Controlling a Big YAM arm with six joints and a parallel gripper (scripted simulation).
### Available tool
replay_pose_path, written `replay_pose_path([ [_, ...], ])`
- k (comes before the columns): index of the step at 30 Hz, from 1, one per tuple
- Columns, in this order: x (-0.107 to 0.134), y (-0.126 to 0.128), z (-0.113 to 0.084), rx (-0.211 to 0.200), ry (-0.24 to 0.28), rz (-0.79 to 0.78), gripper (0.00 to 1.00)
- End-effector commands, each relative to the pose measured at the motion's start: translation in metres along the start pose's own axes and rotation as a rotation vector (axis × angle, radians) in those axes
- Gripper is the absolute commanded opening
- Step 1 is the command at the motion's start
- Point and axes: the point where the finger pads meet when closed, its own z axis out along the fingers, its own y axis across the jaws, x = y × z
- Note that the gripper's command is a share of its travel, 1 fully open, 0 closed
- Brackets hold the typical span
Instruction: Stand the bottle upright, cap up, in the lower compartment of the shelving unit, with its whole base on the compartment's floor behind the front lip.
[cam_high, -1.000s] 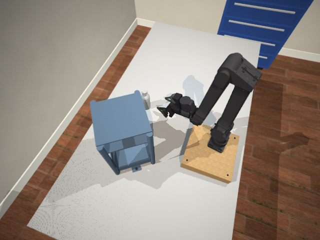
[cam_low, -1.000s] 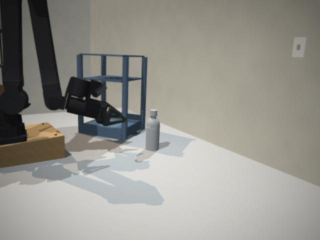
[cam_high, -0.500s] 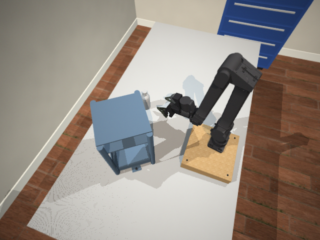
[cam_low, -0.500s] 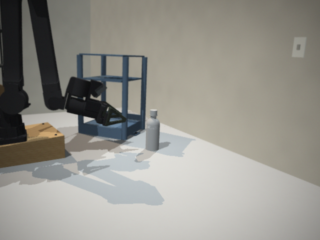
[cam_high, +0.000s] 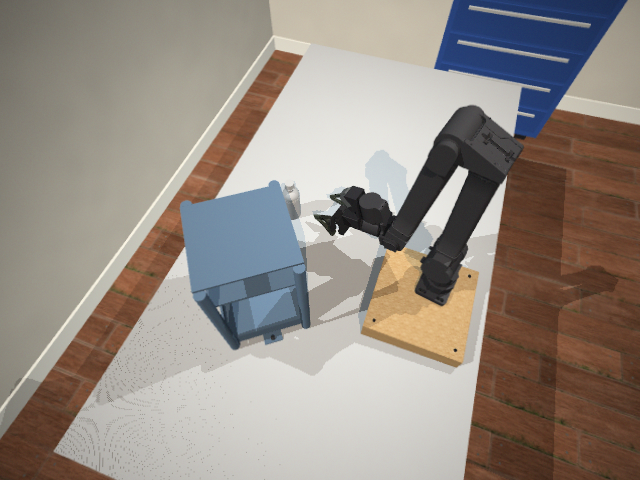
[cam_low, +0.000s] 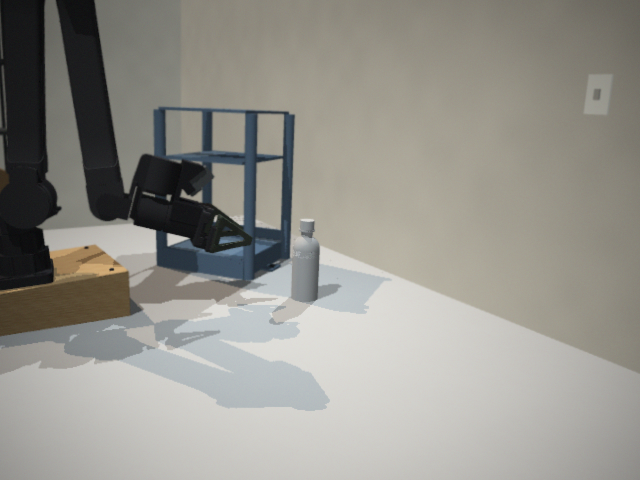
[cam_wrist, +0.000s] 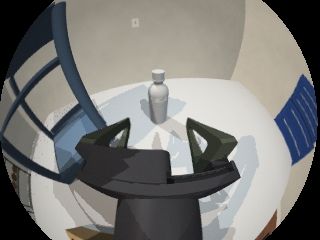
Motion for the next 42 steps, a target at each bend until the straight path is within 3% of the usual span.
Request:
replay_pose_path([
  [1,-0.008,0.002,0.009,-0.004,-0.027,-0.02,0.87],
  [12,-0.01,0.004,0.026,-0.007,-0.035,-0.021,0.87],
  [42,-0.003,0.005,0.121,-0.007,-0.005,-0.021,0.87],
])
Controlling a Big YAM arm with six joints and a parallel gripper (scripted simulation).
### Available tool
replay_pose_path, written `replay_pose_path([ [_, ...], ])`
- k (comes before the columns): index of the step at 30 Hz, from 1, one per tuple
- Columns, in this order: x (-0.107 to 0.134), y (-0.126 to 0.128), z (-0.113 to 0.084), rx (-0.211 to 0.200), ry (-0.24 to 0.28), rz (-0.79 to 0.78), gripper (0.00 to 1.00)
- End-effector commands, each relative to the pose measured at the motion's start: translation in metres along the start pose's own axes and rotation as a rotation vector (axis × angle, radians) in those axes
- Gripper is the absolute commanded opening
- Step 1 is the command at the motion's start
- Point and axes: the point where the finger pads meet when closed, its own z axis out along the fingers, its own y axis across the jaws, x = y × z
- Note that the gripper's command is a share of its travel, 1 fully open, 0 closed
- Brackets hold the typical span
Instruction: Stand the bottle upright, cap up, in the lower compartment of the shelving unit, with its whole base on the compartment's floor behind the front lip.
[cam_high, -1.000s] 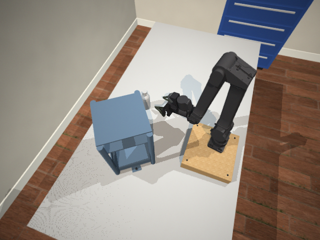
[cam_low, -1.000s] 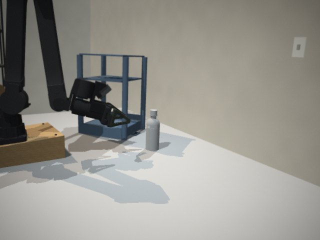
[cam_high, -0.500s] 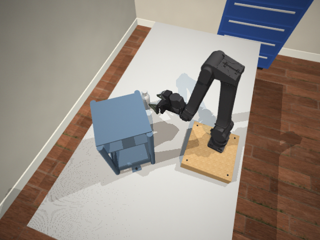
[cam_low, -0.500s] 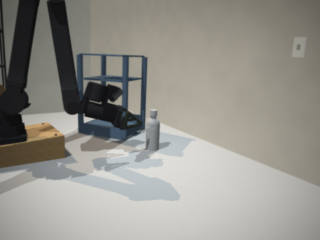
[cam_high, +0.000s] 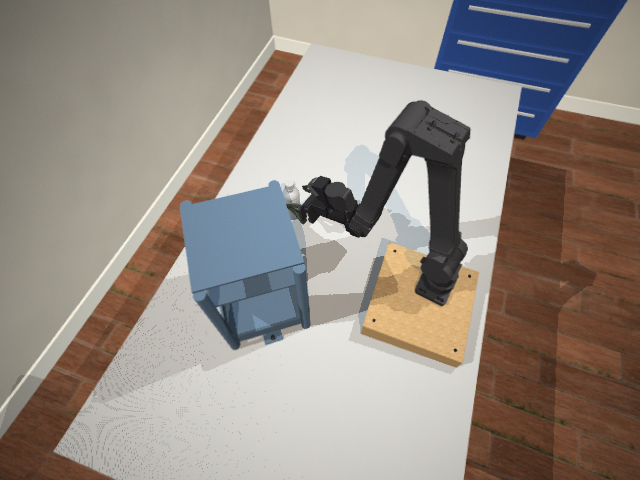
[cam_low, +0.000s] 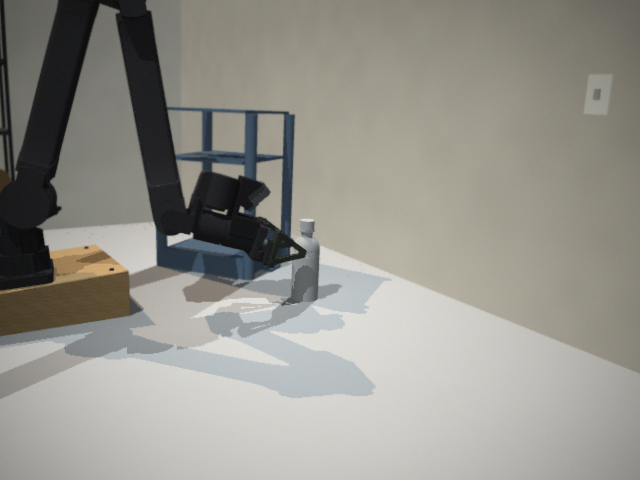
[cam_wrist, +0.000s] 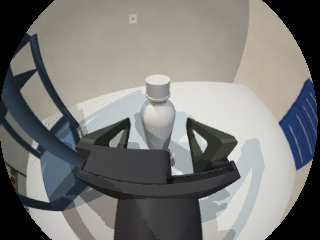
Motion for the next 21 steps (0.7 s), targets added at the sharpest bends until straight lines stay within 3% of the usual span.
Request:
replay_pose_path([
  [1,-0.003,0.005,0.015,-0.007,-0.006,-0.018,0.87],
  [12,-0.004,0.005,0.029,-0.007,-0.009,-0.019,0.87],
  [21,-0.009,0.005,0.03,-0.007,-0.02,-0.018,0.87],
])
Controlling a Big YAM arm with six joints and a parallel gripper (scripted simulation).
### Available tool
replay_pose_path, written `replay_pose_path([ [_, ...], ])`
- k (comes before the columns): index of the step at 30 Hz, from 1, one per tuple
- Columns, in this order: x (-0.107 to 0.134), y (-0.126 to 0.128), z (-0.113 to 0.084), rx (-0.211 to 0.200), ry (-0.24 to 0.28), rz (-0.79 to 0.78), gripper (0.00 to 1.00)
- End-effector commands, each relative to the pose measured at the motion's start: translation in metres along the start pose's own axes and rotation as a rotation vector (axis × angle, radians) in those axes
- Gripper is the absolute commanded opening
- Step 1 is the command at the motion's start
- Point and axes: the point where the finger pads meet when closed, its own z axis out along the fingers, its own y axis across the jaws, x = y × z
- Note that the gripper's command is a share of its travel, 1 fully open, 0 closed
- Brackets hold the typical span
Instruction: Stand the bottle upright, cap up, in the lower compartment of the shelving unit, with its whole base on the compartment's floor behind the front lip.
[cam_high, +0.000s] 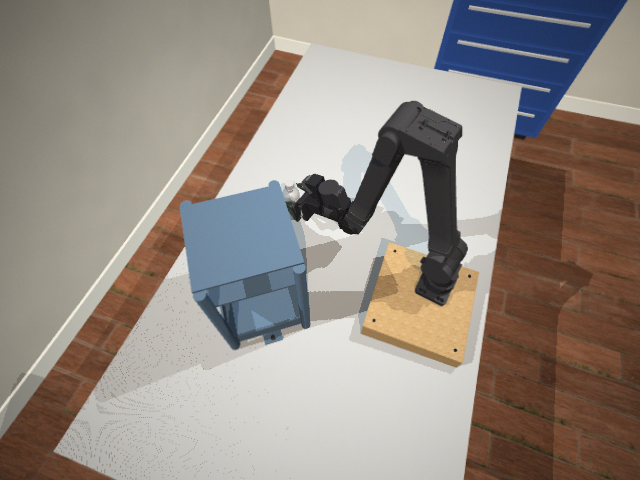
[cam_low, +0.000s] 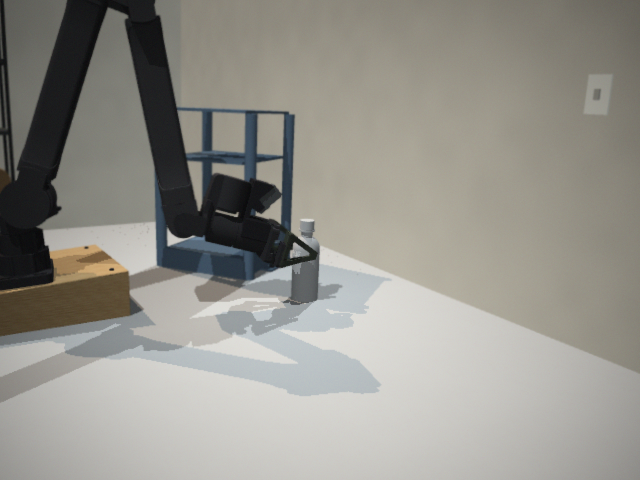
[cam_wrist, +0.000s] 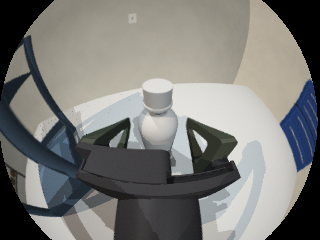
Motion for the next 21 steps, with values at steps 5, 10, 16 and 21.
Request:
replay_pose_path([
  [5,-0.0082,0.0051,0.0067,-0.007,-0.017,-0.018,0.87],
  [10,-0.0084,0.005,0.0063,-0.007,-0.017,-0.018,0.87],
  [16,-0.0085,0.005,0.0061,-0.007,-0.017,-0.018,0.87],
  [21,-0.0085,0.005,0.006,-0.007,-0.017,-0.018,0.87],
])
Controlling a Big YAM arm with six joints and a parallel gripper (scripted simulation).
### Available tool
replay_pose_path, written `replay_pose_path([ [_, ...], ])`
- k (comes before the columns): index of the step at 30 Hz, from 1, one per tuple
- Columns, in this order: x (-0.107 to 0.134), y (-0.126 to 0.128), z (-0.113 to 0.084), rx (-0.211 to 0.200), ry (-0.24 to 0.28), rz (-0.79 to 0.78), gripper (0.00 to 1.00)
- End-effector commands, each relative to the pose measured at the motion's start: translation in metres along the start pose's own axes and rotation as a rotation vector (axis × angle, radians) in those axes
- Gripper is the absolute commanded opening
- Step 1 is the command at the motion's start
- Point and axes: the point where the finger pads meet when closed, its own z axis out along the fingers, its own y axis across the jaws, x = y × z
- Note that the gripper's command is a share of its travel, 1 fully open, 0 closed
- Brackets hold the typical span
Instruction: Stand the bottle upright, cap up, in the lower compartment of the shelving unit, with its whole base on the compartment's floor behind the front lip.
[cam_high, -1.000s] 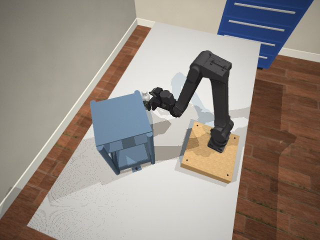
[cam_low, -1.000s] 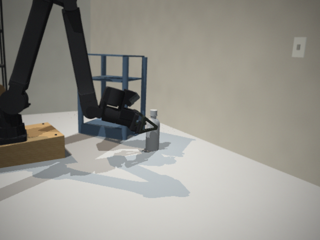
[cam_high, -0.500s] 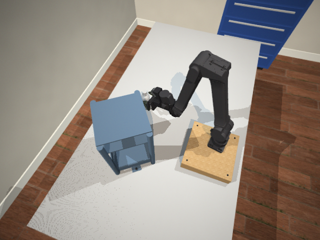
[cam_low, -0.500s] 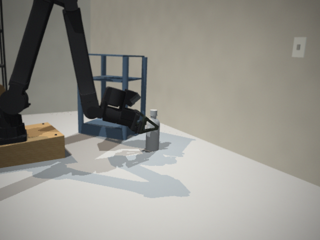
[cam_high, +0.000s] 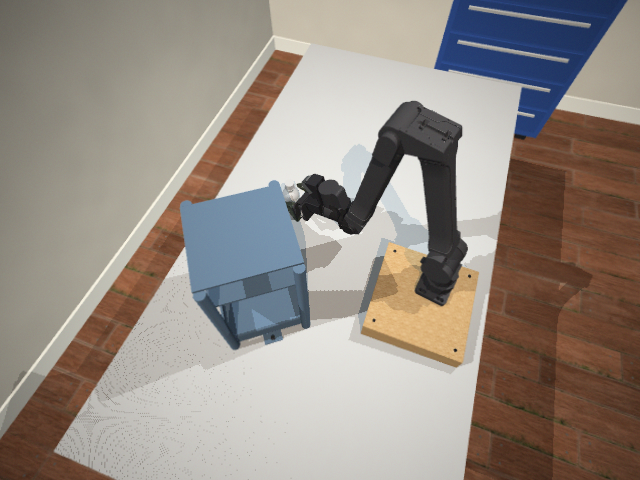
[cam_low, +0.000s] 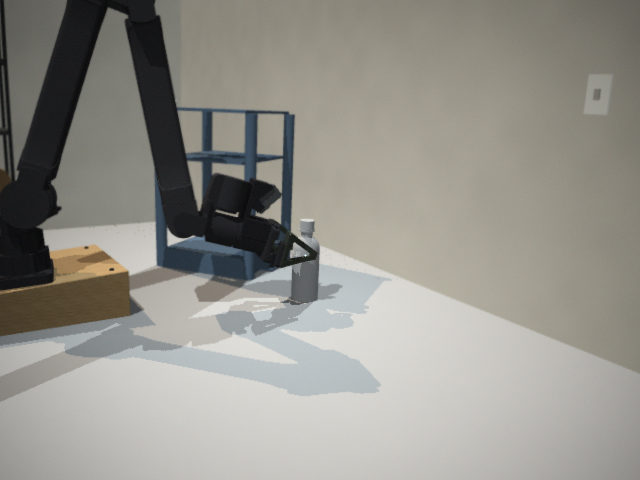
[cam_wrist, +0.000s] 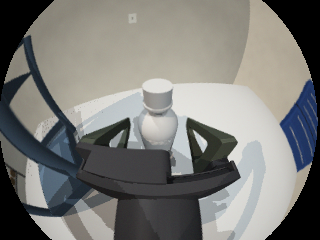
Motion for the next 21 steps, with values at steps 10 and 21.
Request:
replay_pose_path([
  [10,-0.018,0.007,0.008,-0.009,-0.03,-0.018,0.87],
  [21,-0.02,0.005,0.009,-0.005,-0.04,-0.016,0.87],
])
